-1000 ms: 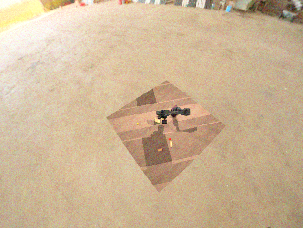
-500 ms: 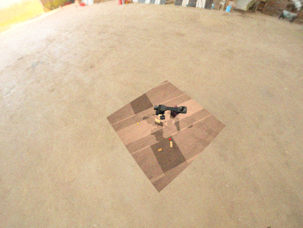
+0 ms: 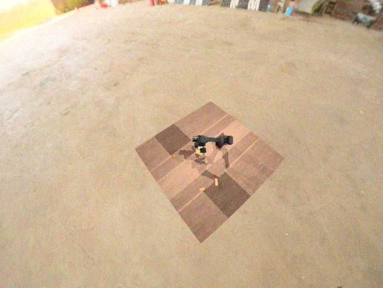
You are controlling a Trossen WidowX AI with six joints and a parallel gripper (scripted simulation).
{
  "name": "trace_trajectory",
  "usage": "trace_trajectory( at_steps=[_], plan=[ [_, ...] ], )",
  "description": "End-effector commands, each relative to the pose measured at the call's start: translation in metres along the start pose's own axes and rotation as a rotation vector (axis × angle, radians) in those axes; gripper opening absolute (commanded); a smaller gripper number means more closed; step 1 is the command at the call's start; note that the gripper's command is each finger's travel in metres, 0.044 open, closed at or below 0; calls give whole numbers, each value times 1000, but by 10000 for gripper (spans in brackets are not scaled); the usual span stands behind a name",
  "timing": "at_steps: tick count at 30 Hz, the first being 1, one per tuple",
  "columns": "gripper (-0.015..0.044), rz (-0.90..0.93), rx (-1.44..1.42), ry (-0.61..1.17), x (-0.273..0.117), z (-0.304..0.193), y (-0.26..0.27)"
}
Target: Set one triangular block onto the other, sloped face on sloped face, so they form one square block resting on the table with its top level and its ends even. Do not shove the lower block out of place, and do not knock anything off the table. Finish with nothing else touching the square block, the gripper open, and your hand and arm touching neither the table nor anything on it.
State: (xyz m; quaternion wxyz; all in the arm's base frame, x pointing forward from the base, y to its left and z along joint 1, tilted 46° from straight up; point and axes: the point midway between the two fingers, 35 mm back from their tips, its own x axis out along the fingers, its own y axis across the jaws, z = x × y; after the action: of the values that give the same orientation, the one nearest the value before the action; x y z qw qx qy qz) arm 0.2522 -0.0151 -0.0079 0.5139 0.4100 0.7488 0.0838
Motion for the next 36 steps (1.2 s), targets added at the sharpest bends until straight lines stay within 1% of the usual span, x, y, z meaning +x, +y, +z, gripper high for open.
trace_trajectory(
  at_steps=[1,8,14,36],
  plan=[
    [0,6,4,0,19,7,-1],
    [0,7,4,1,31,11,-2],
    [0,8,3,1,53,16,-1],
    [0,13,3,6,53,17,0]
  ],
)
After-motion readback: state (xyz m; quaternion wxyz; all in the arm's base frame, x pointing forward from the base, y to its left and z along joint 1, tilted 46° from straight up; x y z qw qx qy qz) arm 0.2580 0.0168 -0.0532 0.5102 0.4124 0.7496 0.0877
